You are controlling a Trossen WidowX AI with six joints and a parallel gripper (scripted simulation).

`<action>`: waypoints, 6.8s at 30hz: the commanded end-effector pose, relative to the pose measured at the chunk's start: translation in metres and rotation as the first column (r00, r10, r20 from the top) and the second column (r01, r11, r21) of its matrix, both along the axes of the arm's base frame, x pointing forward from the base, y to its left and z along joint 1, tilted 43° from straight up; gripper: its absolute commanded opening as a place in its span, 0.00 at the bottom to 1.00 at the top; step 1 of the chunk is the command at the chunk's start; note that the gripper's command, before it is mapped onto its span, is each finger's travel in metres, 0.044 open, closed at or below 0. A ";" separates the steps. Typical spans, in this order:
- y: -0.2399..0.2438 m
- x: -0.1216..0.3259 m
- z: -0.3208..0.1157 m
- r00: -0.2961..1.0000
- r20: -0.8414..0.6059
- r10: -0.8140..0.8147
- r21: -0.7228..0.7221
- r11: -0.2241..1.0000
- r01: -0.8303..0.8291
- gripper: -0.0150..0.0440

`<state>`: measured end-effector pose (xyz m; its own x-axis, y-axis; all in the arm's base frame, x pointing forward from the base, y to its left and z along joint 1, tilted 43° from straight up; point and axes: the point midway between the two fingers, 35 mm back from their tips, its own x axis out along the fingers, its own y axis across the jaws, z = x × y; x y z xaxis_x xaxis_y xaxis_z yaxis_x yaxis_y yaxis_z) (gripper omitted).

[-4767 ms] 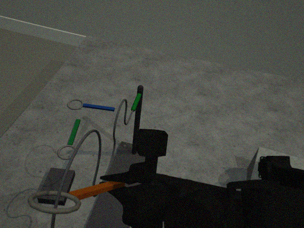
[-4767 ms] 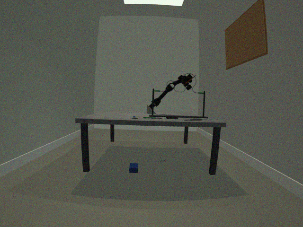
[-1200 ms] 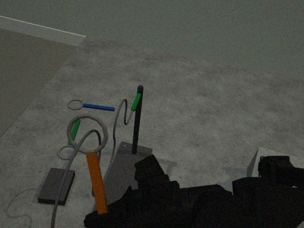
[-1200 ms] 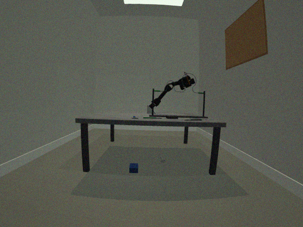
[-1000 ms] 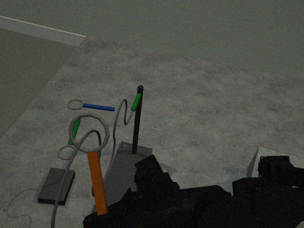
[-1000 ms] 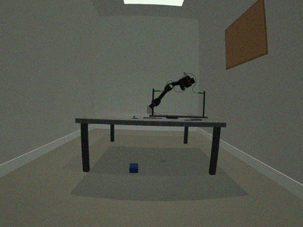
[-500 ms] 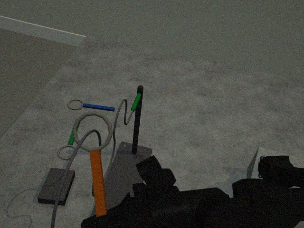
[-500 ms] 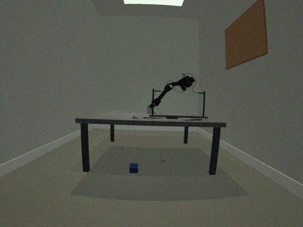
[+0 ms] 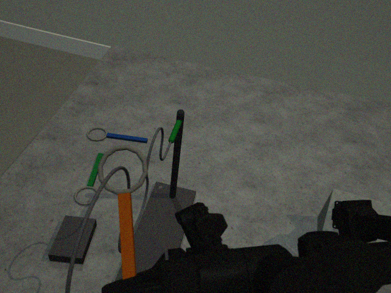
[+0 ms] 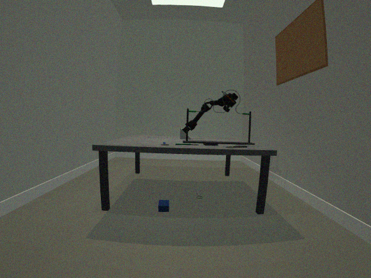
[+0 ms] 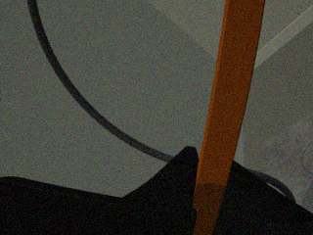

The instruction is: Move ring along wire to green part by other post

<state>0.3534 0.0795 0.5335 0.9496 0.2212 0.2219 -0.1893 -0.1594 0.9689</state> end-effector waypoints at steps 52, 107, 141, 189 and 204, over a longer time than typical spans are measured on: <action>-0.018 -0.023 0.017 0.972 0.195 0.130 0.594 0.773 -0.222 0.00; -0.028 -0.025 0.026 0.953 0.304 0.015 0.906 0.306 -0.294 0.00; 0.053 -0.015 -0.005 0.966 0.225 0.124 0.654 0.716 -0.244 0.00; 0.103 -0.001 -0.168 0.986 -0.087 0.145 -0.409 0.897 -0.168 0.00; 0.081 0.000 -0.213 0.984 -0.153 0.089 -0.660 0.732 -0.169 0.00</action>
<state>0.3547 0.1663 0.3241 0.9080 0.4029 -0.1151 -0.1043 0.4835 0.8691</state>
